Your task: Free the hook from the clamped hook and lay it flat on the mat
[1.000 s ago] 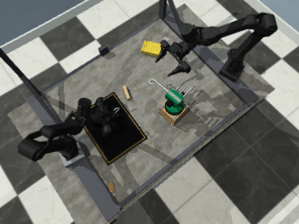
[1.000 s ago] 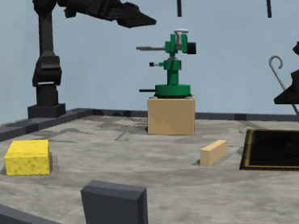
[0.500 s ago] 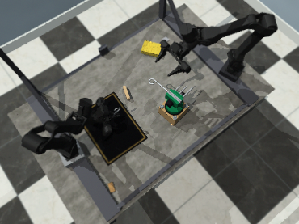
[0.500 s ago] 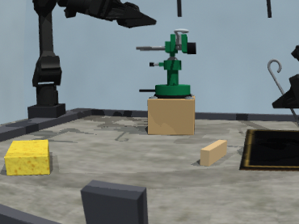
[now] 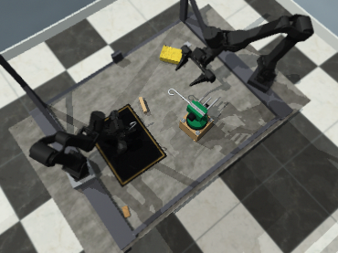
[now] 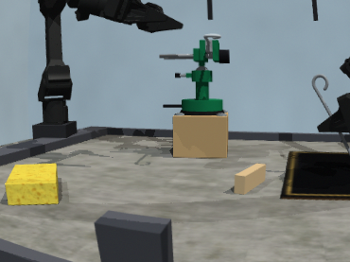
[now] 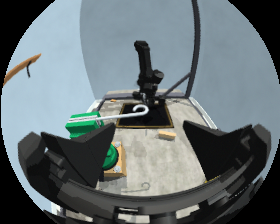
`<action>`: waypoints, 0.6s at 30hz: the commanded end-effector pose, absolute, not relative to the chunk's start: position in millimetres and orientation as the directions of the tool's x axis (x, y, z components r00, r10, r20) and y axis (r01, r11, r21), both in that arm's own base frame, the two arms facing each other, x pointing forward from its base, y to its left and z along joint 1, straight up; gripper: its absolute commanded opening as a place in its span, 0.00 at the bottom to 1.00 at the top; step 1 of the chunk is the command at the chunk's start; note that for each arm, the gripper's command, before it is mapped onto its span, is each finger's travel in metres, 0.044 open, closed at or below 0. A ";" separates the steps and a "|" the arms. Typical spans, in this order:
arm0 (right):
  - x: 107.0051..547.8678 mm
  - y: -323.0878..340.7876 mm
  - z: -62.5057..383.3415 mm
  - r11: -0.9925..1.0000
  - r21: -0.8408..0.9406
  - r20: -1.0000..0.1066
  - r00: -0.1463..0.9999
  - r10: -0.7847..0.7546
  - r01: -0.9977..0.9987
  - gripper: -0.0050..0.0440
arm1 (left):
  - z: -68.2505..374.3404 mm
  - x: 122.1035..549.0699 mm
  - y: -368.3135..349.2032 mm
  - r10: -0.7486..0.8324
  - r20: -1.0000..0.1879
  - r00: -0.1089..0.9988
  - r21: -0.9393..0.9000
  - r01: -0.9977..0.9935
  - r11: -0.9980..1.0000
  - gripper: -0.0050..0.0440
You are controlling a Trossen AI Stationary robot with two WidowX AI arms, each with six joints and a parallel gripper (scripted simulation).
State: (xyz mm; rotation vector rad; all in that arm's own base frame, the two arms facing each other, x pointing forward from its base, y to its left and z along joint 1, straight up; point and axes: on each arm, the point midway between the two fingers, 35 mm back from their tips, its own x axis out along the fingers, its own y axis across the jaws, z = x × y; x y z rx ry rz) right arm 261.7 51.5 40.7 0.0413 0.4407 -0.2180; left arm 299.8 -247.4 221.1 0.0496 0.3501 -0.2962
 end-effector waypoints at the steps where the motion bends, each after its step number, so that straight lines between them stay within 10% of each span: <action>1: 264.8 53.1 43.4 0.976 0.004 -0.415 0.888 -0.198 0.220 0.10 | 232.1 299.9 -246.9 -0.282 -0.321 0.904 -0.016 0.292 0.956 1.00; 18: 266.2 54.0 33.2 0.976 0.001 -0.416 0.887 -0.198 0.218 0.10 | 232.1 299.9 -246.9 -0.282 -0.321 0.904 -0.016 0.292 0.956 1.00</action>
